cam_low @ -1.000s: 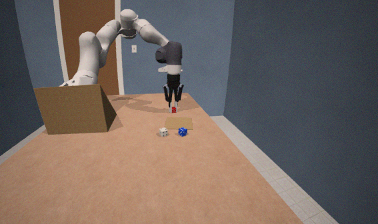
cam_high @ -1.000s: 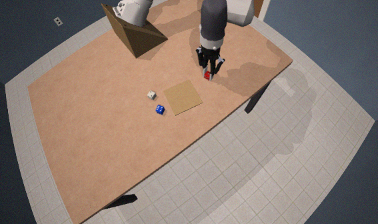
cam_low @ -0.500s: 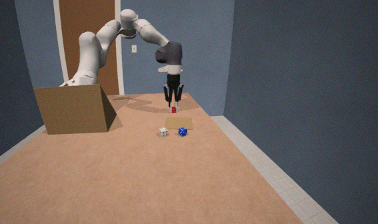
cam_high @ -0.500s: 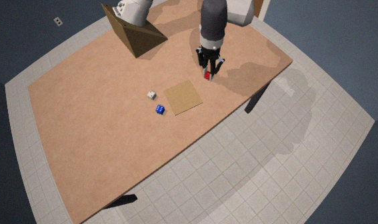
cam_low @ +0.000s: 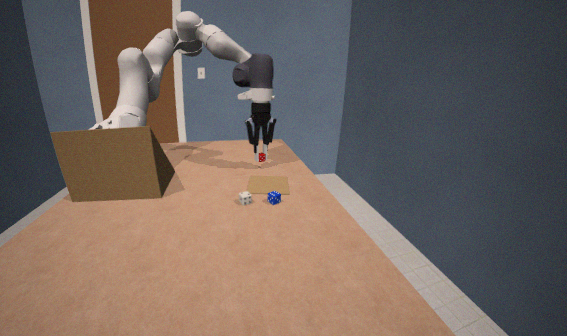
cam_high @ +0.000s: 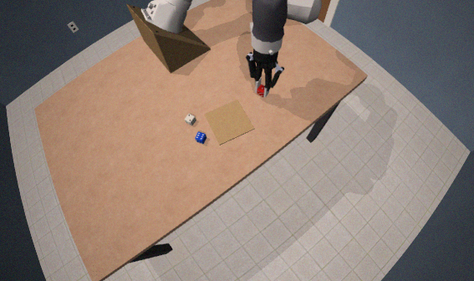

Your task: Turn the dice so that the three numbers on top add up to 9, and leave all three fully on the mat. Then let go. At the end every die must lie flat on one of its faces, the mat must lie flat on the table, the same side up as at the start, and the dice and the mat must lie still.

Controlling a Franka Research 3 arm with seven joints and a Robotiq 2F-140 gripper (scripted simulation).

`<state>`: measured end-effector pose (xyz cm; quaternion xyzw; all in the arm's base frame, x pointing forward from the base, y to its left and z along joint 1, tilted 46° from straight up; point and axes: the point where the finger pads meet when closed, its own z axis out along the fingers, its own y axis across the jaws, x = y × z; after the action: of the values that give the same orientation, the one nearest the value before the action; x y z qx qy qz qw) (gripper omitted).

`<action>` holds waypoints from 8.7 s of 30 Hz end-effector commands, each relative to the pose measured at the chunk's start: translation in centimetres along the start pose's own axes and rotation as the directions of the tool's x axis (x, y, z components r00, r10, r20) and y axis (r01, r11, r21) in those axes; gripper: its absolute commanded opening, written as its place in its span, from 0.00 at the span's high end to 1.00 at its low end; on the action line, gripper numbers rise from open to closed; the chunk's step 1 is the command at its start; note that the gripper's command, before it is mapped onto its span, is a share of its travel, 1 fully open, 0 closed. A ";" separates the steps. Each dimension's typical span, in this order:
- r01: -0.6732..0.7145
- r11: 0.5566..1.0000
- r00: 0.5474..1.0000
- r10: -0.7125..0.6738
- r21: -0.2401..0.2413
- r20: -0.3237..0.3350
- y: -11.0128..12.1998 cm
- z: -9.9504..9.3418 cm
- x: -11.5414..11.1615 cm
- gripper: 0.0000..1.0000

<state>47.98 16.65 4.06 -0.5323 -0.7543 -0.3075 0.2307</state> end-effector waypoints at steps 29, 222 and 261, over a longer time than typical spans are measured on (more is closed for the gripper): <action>-0.291 0.957 0.957 0.291 0.011 -0.006 -6.3 -6.9 -11.2 0.84; -0.360 0.933 0.933 0.360 0.011 -0.006 -8.6 -2.3 -14.1 0.72; -0.388 0.922 0.922 0.388 0.009 -0.006 -8.5 -5.8 -14.6 0.00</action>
<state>44.70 1.06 -3.28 -0.6584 -0.6456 -0.2590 0.2875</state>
